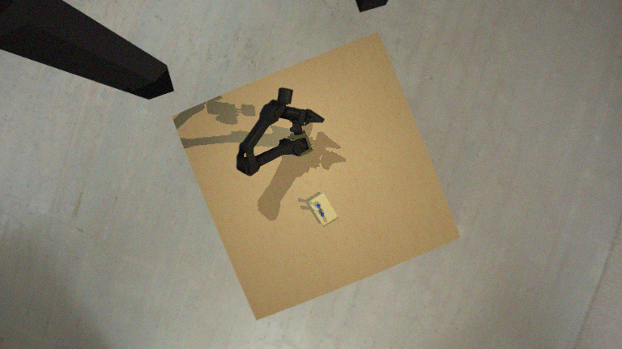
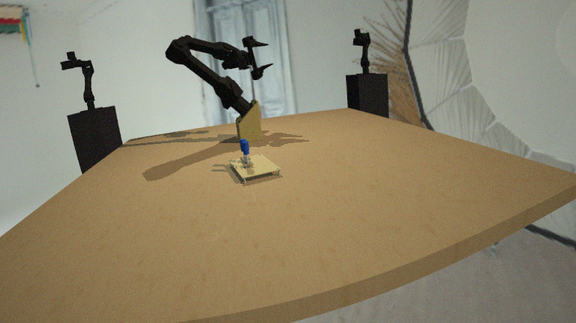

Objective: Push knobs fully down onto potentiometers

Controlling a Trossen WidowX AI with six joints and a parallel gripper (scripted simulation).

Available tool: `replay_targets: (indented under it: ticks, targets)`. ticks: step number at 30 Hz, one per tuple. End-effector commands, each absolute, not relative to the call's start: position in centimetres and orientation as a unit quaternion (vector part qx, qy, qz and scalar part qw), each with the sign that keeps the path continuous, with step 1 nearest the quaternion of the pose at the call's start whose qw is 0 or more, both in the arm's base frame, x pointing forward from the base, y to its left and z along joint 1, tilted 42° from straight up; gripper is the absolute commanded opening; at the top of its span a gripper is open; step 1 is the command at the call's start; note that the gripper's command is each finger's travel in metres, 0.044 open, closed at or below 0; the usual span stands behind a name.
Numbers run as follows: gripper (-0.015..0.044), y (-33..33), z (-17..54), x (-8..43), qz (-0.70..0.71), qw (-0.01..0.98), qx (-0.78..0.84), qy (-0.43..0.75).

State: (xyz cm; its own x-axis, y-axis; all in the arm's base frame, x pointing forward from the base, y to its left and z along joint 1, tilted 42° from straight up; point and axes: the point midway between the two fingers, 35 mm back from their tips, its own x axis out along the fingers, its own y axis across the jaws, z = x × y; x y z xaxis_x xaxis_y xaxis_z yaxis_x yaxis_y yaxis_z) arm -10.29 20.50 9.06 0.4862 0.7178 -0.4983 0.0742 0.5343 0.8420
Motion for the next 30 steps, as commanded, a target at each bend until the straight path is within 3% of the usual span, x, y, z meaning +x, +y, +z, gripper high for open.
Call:
replay_targets:
  ticks: [1,15,30]
  targets:
    - [0.0374,20.5,9.1,-10.3,0.215,0.747,0.431,0.458]
    - [0.0006,24.5,9.0,-4.5,0.12,0.857,0.315,0.39]
    - [0.0,25.9,8.1,5.5,-0.025,0.919,0.165,0.358]
